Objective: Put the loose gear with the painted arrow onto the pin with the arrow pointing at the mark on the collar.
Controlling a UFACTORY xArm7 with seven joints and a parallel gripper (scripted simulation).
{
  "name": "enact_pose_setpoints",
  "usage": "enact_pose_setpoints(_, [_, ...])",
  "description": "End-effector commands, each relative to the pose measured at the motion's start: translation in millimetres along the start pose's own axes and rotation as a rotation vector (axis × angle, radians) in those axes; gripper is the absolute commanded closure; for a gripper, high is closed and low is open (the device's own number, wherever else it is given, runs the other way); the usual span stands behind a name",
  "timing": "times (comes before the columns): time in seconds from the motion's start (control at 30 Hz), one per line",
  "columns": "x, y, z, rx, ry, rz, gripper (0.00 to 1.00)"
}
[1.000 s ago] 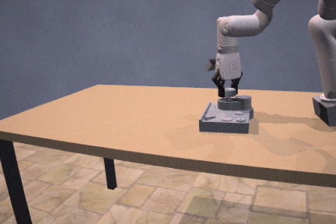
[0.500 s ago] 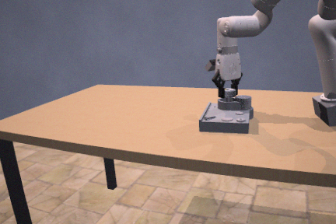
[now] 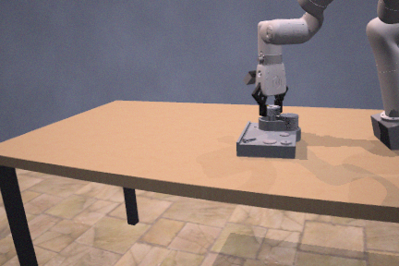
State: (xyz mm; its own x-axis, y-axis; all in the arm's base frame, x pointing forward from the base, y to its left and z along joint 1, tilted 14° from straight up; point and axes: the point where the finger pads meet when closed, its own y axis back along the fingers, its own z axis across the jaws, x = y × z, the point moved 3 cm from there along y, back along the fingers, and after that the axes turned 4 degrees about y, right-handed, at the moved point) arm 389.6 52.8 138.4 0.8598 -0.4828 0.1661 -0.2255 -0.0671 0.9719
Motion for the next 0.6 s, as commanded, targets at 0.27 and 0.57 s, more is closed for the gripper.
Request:
enact_pose_setpoints(0.27, [1.0,1.0,-0.4,0.002,0.0,0.003,0.0])
enact_pose_setpoints(0.57, [1.0,1.0,-0.4,0.002,0.0,0.003,0.0])
